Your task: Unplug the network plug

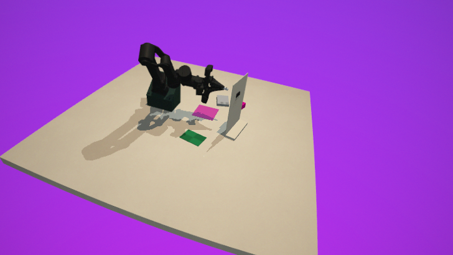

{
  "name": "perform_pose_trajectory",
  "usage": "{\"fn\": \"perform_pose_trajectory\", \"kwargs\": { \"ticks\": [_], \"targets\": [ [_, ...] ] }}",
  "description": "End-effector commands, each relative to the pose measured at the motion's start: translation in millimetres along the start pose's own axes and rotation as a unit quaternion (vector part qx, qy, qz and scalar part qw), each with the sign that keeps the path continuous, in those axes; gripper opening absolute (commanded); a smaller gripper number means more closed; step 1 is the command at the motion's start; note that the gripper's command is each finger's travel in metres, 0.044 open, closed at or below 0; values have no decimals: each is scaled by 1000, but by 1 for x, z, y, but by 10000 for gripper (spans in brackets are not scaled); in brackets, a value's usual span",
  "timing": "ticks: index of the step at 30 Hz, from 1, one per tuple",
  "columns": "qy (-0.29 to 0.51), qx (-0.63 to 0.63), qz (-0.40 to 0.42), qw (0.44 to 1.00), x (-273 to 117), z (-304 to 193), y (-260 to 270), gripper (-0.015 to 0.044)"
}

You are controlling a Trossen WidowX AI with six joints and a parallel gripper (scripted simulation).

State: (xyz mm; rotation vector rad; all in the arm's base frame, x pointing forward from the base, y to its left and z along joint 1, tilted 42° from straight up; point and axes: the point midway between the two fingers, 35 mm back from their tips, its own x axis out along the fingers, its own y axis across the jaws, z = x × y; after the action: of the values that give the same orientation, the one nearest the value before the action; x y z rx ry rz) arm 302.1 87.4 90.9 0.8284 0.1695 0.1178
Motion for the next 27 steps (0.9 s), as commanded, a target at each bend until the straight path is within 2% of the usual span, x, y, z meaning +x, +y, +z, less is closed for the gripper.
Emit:
{"fn": "perform_pose_trajectory", "kwargs": {
  "ticks": [1,27],
  "targets": [
    [-3,3,-4,1000,-3,-1,0,0],
    [-17,0,15,1000,-18,-2,42,0]
  ]
}}
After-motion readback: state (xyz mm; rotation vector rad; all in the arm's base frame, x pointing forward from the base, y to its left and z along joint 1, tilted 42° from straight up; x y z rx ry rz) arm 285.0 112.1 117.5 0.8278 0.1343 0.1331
